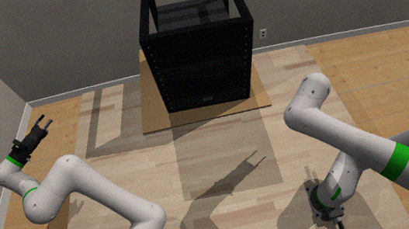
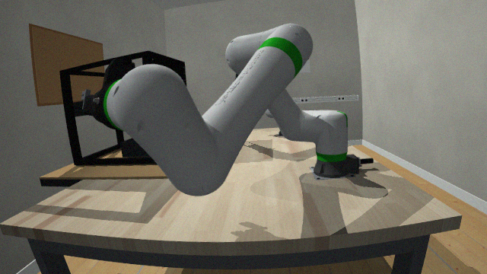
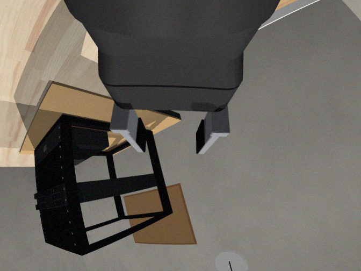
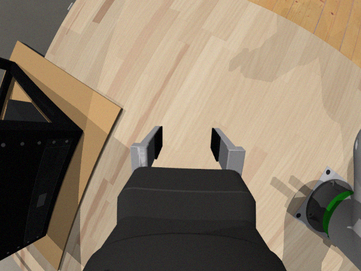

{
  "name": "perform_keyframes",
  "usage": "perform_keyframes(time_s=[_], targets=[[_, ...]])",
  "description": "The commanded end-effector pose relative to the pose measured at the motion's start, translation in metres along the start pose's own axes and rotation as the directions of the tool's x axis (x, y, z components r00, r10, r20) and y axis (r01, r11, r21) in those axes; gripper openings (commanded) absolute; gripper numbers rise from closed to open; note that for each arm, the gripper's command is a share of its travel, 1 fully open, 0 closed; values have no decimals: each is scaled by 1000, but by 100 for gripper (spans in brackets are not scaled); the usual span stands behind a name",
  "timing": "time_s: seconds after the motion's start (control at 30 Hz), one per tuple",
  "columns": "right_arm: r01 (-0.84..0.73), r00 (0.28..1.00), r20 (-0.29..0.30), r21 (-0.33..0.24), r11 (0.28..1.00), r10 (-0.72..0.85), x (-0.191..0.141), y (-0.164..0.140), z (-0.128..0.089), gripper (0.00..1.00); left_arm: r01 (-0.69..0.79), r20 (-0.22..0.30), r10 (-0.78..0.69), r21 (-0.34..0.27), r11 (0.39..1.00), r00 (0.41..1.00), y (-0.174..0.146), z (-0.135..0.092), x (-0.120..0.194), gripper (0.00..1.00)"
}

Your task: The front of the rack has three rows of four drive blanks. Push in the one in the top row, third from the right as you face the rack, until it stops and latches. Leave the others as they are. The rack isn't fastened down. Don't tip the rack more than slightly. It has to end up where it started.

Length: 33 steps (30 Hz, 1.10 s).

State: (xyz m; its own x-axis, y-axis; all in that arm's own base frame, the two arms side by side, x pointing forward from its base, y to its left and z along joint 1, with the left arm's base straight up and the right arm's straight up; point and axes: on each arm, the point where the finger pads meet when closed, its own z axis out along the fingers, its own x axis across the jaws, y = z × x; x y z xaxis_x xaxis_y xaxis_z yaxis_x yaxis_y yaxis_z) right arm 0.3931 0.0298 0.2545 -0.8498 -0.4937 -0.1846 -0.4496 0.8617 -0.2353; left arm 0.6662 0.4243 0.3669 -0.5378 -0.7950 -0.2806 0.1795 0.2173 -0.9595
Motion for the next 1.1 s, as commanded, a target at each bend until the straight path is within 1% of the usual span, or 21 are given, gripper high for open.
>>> perform_keyframes(time_s=[0.0, 0.7, 0.87, 1.03, 1.07], targets=[[0, 1000, 1, 1, 1000, 0, 0, 0, -1, 100, -3, 0, 3, 1, 1000, 1000, -2, 0, 0, 100], [0, 1000, 1, 1, 1000, 0, 0, 0, -1, 100, -11, -2, 11, -6, 1000, 1000, -2, -2, 0, 100], [0, 1000, 1, 1, 1000, 0, 0, 0, -1, 100, -58, -15, 57, -44, 997, 998, -5, -14, 5, 100], [0, 1000, 1, 1, 1000, 0, 0, 0, -1, 100, -161, -55, 155, -131, 978, 986, -8, -43, 16, 100], [0, 1000, 1, 1, 1000, 0, 0, 0, -1, 100, -161, -55, 155, -131, 978, 986, -8, -43, 16, 100]])
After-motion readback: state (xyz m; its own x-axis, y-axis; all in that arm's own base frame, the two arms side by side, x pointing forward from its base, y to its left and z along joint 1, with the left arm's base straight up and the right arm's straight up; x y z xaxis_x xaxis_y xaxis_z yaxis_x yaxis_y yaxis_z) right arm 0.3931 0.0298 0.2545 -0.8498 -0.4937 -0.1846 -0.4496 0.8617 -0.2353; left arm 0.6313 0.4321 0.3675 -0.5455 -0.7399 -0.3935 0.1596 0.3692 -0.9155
